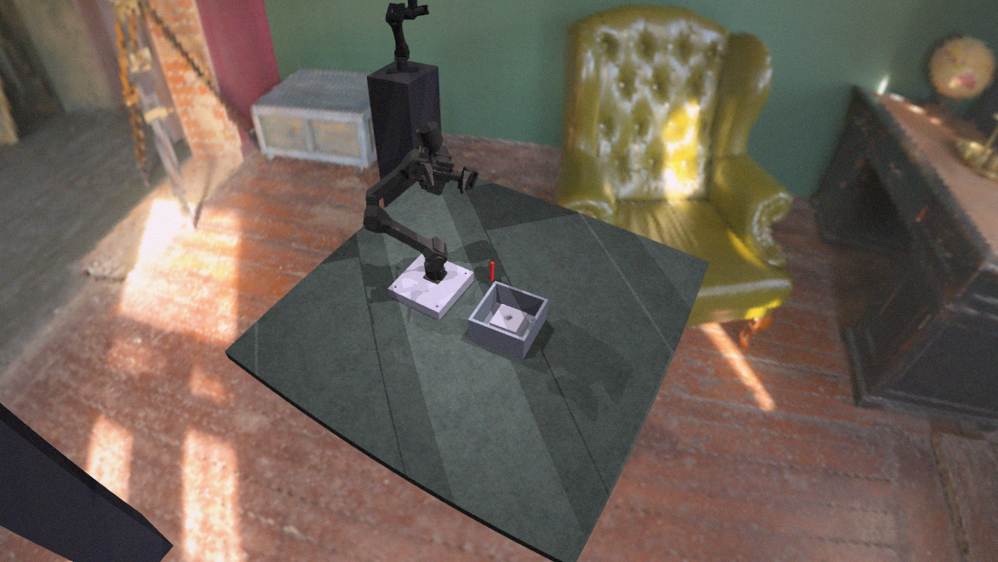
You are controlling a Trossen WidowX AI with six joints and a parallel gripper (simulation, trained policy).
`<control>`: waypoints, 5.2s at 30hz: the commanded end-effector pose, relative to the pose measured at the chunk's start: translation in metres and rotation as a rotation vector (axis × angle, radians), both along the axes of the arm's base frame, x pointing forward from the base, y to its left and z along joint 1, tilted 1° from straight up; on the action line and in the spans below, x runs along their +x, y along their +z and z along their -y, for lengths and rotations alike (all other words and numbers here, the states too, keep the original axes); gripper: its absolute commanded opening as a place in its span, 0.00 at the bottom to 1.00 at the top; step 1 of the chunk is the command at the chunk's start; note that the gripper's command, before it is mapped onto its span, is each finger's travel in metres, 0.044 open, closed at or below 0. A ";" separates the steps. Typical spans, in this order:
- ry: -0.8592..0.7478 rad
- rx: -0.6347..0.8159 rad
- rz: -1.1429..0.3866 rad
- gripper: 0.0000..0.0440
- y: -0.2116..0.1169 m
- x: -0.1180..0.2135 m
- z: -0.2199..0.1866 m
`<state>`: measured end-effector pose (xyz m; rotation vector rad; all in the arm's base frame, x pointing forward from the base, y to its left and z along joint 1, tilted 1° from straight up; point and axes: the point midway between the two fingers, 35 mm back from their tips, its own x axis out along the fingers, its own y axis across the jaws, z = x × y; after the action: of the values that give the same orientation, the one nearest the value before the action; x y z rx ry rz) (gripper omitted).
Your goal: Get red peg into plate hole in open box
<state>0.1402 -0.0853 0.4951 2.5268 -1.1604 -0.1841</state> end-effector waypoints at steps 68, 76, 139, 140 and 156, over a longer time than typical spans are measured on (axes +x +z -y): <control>1.321 -1.232 -1.502 1.00 -0.276 0.076 -0.175; 1.538 -1.300 -1.668 1.00 -0.319 0.057 -0.184; 1.872 -1.335 -2.048 0.00 -0.463 0.048 -0.188; 1.861 -1.342 -2.048 0.00 -0.458 0.049 -0.187; 1.650 -1.325 -2.048 0.00 -0.386 0.089 -0.161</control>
<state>0.2223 0.0831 0.0975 0.4058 1.2379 -0.7342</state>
